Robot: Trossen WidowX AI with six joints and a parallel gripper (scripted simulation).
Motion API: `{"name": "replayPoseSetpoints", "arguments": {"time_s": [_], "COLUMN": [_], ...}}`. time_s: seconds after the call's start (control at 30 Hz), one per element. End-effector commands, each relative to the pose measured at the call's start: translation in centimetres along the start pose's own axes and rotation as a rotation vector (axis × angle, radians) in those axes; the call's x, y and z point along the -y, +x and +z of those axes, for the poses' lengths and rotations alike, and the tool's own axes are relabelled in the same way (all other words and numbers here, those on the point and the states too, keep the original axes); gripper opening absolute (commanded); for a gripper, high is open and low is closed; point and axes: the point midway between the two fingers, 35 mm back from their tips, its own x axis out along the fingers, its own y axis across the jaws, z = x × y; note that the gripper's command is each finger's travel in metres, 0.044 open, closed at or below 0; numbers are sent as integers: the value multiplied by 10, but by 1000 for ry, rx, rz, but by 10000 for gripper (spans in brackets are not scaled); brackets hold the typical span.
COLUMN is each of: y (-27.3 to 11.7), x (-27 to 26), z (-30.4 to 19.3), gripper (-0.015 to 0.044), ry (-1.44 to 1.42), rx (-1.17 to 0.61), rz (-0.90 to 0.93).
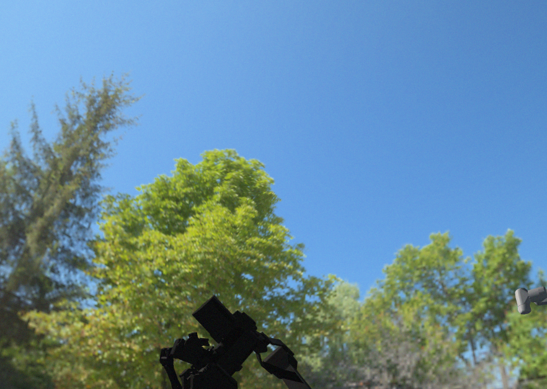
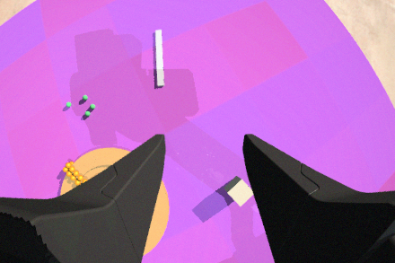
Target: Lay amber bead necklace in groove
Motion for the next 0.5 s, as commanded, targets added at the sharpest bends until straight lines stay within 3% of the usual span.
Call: {"name": "replayPoseSetpoints", "arguments": {"time_s": [0.0, 0.47], "y": [9, 50], "x": [-19, -100], "z": [0, -15], "gripper": [200, 200], "ry": [-86, -413], "rx": [-42, -215], "rz": [23, 113]}}
